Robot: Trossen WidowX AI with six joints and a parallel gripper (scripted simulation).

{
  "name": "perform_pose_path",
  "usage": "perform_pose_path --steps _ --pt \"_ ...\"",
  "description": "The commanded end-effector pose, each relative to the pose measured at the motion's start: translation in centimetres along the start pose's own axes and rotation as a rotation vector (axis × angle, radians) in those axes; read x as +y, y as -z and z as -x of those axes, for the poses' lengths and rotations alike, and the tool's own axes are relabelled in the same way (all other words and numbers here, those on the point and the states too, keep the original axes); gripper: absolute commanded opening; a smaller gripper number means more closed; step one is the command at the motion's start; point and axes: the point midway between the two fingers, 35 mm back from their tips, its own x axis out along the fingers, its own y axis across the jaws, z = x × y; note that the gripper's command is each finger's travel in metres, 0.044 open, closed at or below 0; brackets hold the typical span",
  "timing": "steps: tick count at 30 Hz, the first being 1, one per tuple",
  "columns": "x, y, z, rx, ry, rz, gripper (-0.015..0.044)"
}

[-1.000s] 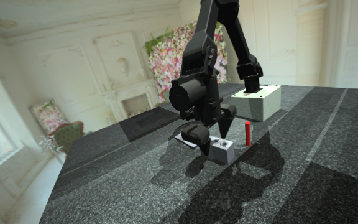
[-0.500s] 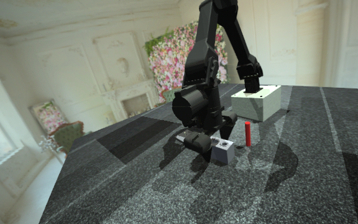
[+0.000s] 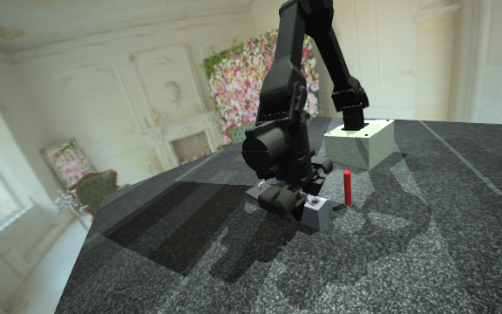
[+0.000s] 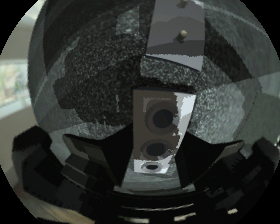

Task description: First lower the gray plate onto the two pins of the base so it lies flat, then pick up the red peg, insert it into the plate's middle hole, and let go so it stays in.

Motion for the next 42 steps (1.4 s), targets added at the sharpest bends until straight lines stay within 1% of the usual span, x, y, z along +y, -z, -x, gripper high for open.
perform_pose_path --steps 1,6,8,9,19,42 --pt "0.0 0.0 0.0 0.003 0.000 0.005 0.0098" --pt "0.0 0.0 0.0 0.003 0.000 0.005 0.0065" --pt "0.0 0.0 0.0 0.003 -0.001 0.005 0.0012" --pt "0.1 0.1 0.0 0.004 -0.004 0.006 0.0000" --pt "1.3 0.4 0.8 0.023 -0.048 0.022 0.0000" --pt "1.6 0.5 7.7 0.013 -0.023 0.012 0.0000"
